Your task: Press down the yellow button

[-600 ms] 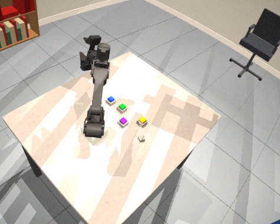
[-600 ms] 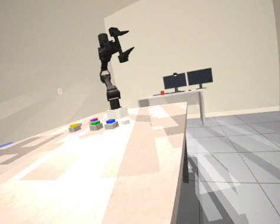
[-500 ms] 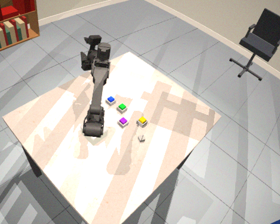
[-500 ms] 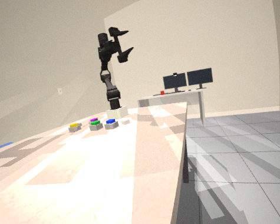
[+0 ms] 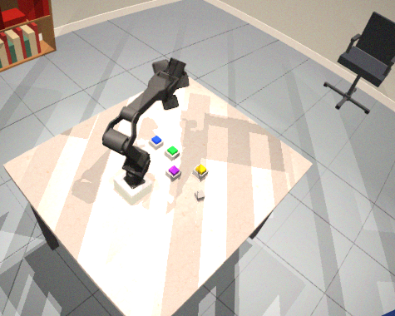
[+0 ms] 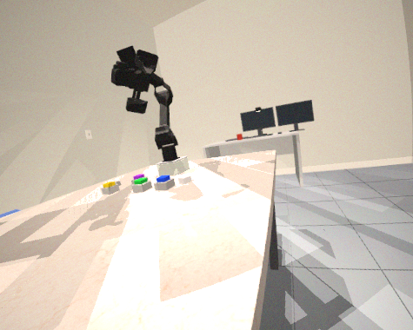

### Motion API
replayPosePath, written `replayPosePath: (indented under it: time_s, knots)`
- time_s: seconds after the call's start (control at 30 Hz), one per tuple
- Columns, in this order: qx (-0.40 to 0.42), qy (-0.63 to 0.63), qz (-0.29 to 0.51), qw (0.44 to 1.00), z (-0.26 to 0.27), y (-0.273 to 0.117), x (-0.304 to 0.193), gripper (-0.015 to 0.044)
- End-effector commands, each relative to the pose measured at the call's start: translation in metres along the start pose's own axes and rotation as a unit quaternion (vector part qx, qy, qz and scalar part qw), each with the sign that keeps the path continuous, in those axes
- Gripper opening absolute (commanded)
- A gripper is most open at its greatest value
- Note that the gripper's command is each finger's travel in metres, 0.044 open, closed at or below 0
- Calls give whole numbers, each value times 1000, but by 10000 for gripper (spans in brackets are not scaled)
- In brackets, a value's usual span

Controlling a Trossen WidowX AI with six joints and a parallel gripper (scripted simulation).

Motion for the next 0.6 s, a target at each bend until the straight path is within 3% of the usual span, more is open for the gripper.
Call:
replayPosePath:
  time_s: [0.0, 0.3, 0.57]
  knots:
    - [-142, -68, -7, 987, -63, 6, 38, 400]
    - [-325, -148, 90, 930, -167, -17, 73, 400]
    - [-396, -184, 259, 861, -254, -64, 76, 400]
Point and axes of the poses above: the point midway between the two fingers, 35 mm back from their tips, its own y axis out along the fingers, its own z axis across the jaws, x = y × z, the point moved 2 cm from there along -y, back along the fingers, and after that the axes turned 6 degrees about -y, right-handed, at the moved point
